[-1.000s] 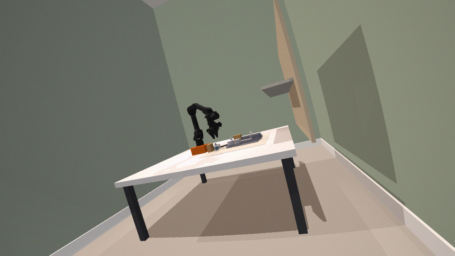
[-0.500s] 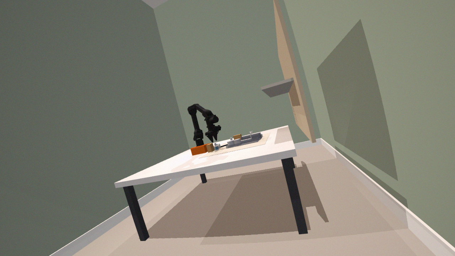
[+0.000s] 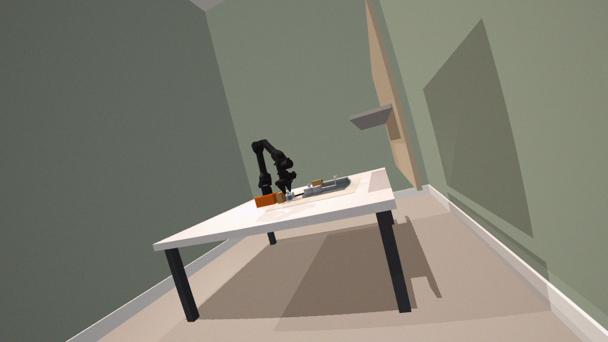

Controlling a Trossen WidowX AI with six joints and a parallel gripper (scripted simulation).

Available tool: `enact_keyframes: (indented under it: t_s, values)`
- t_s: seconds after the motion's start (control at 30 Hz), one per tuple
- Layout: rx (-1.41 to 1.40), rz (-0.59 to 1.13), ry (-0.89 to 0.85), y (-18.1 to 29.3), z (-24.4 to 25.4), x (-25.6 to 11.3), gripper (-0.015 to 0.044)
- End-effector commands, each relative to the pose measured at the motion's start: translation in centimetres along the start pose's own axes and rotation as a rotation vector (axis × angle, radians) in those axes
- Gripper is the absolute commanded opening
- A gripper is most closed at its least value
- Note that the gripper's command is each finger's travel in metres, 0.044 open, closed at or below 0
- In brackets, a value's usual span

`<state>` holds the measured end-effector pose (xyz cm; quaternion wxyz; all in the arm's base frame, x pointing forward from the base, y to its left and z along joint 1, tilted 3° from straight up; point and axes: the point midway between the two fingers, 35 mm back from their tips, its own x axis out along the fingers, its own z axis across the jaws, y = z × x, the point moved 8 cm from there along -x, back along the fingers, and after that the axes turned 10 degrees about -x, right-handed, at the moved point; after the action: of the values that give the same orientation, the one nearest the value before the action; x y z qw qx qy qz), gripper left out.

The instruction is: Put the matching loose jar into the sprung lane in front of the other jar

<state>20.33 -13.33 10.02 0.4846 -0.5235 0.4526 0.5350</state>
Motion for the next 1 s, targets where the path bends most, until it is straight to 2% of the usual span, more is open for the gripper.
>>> enact_keyframes:
  t_s: [0.0, 0.47, 0.83, 0.97]
  values:
    - [0.001, 0.004, 0.0, 0.0, 0.0, 0.8, 0.044]
    - [0.001, 0.005, 0.0, 0.1, 0.0, 2.8, 0.044]
    - [0.001, 0.005, 0.0, 0.1, 0.0, 2.8, 0.0151]
    - [0.001, 0.005, 0.0, 0.1, 0.0, 2.8, 0.0125]
